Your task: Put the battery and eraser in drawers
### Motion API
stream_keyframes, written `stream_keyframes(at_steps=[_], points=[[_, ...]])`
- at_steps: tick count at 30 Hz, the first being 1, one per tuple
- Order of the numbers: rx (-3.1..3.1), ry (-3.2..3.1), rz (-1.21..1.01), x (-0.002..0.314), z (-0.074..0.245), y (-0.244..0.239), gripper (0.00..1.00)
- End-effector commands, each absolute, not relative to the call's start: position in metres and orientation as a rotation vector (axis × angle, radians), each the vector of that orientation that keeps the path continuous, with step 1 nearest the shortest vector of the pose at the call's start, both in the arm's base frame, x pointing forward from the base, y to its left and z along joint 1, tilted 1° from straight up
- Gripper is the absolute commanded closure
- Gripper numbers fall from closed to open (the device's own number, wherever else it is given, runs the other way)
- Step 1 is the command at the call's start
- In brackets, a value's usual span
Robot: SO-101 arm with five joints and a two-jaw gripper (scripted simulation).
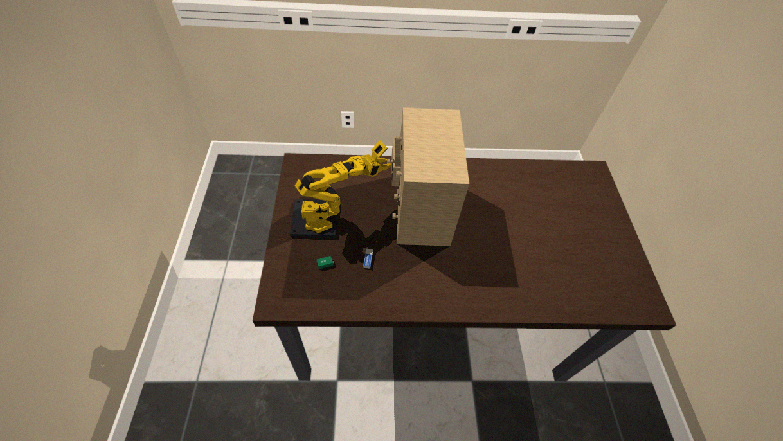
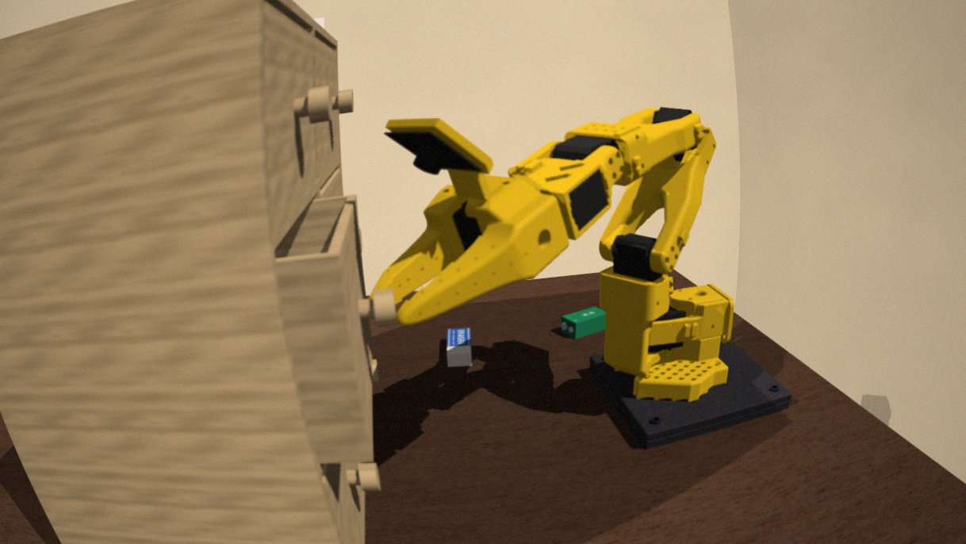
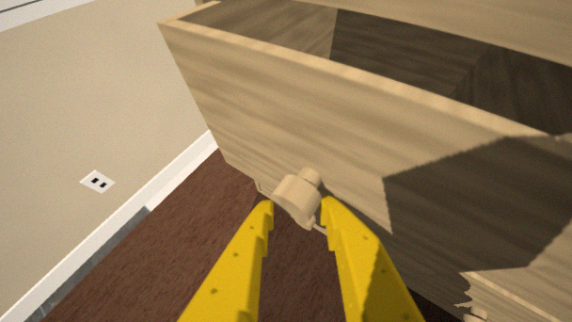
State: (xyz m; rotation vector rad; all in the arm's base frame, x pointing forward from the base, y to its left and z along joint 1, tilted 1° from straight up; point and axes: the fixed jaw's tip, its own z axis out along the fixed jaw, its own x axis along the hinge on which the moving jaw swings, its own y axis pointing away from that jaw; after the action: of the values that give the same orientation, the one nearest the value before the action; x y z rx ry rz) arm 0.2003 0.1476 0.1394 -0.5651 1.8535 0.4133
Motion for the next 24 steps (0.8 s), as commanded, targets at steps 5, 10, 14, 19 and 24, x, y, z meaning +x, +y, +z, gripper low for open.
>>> stream_keyframes(at_steps=[5,10,14,19,24], points=[[-0.551,1.854,0.418,0.2019,0.1407,0.1473,0.95],[-0.551,1.854,0.418,0.2019,0.1407,0.1473,0.99],[-0.551,1.854,0.418,0.2019,0.1407,0.1473,1.0],[-0.551,1.854,0.418,0.2019,0.1407,0.1473,1.0],[-0.551,1.854,0.418,0.2019,0.1407,0.1473,1.0]])
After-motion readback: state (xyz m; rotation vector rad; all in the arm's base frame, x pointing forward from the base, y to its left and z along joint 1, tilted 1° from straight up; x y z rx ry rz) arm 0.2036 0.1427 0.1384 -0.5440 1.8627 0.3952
